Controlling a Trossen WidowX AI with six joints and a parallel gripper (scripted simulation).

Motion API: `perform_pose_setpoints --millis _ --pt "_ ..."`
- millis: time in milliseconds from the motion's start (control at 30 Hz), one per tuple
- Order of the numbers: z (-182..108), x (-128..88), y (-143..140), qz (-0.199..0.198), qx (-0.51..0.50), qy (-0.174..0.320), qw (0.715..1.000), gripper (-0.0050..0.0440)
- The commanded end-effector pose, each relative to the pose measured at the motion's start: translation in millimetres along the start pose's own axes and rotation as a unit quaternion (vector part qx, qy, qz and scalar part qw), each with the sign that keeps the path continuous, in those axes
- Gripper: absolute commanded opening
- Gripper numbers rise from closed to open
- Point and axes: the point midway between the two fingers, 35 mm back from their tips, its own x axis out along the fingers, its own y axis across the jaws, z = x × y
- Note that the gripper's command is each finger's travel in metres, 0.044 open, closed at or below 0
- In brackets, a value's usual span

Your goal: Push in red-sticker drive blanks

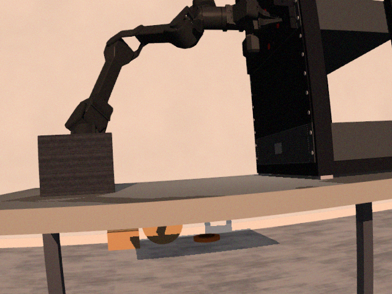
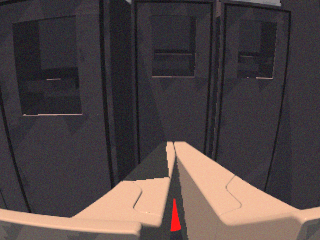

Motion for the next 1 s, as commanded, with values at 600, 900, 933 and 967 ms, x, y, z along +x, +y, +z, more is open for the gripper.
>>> perform_pose_setpoints --millis 600,900,933,967 --pt "-1 1 7 0.01 -0.002 -0.003 1.0 0.0" --pt "-1 -31 7 0.01 -0.002 -0.003 1.0 0.0" --pt "-1 -38 6 0.01 -0.002 -0.003 1.0 0.0" --pt "-1 -44 6 0.01 -0.002 -0.003 1.0 0.0"
